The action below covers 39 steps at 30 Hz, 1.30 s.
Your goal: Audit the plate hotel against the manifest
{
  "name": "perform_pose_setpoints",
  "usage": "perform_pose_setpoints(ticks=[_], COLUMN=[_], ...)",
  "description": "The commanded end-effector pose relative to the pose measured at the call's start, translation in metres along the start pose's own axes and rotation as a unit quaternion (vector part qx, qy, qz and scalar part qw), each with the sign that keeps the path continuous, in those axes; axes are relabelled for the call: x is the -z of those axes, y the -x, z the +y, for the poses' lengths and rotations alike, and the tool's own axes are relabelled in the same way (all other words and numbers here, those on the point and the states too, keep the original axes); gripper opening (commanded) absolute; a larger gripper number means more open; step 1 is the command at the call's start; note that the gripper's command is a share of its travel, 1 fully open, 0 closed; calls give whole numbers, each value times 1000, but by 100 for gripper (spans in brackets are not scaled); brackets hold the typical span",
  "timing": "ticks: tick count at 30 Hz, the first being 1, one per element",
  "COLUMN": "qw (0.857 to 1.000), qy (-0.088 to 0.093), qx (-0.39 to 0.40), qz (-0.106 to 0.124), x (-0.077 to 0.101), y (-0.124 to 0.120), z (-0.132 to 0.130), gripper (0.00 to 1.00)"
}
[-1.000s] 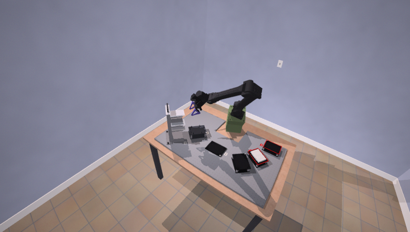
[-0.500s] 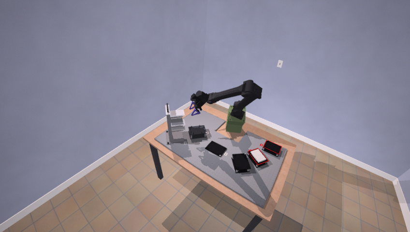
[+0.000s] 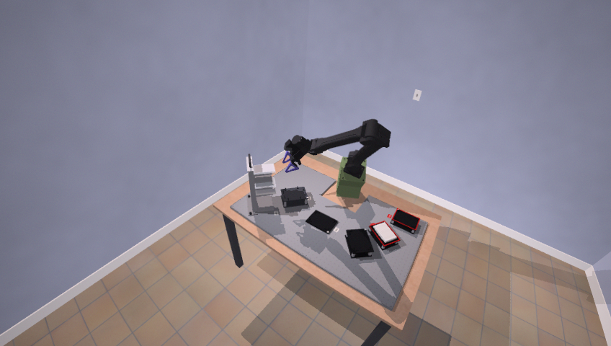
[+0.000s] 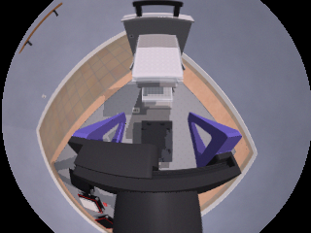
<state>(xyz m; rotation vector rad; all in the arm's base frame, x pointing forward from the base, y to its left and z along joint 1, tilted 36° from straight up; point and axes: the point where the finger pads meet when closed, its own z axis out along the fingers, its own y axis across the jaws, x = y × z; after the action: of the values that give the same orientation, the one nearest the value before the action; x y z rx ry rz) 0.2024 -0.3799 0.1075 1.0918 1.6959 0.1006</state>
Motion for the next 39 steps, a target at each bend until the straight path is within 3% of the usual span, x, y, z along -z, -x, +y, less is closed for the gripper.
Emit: perform_pose_setpoints(ticks=[1,14,15,17,22,23,36,39], qw=[1000,1000,1000,1000,1000,1000,1000,1000], qy=[-5,-6,-5,2,3,2,2,2], qx=[13,6,15,3,8,3,2,5], qz=[-19,-12,-23,-6,-11,-6,-6,-10], x=[12,24,23,11,6,6,-8,-10], y=[10,-7,-3,-16,-11,-21,-38,-33], z=[-3,-3,-3,1,2,1,1,1], gripper=[100,100,100,100,100,100,100,100])
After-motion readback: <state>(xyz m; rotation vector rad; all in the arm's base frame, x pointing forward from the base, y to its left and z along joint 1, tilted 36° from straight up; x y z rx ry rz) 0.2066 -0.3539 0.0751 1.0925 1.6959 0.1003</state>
